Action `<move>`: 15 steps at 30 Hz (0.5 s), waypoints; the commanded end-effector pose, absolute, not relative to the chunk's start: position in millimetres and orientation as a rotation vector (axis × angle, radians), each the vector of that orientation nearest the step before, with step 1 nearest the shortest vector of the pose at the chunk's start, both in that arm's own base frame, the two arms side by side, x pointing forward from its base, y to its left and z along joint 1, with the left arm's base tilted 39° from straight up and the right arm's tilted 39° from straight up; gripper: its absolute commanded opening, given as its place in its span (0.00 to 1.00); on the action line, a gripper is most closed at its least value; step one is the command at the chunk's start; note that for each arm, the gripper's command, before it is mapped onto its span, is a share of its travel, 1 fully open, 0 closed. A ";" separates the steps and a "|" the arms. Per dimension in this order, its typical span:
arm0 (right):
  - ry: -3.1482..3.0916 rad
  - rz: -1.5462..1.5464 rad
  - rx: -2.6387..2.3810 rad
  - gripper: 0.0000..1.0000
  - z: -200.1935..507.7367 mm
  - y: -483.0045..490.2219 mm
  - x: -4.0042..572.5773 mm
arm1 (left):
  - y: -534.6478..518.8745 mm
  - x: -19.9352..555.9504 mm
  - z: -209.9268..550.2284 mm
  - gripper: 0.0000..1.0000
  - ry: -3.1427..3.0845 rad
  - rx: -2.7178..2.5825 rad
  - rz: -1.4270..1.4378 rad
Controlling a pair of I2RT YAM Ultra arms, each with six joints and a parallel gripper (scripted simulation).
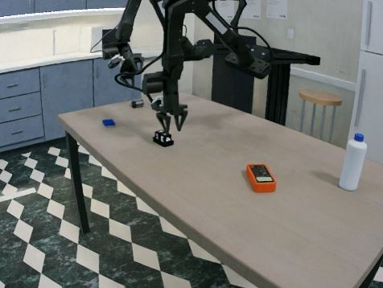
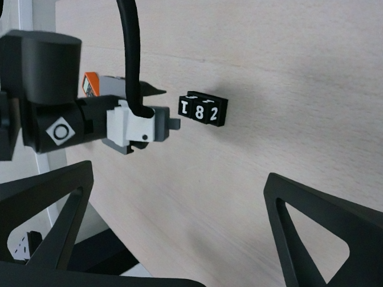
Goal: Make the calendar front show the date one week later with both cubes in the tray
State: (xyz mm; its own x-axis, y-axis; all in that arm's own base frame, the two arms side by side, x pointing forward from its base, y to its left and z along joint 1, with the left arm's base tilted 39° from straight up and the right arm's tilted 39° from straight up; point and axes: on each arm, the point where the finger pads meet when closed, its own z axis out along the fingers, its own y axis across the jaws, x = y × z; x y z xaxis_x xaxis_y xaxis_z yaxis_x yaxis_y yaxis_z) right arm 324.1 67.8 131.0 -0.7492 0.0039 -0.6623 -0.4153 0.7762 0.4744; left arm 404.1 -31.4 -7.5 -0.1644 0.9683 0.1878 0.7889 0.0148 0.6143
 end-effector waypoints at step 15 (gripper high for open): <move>2.003 0.329 -1.139 1.00 140.4 102.9 288.2 | -71.1 413.0 -3.6 0.56 1.920 1.814 0.789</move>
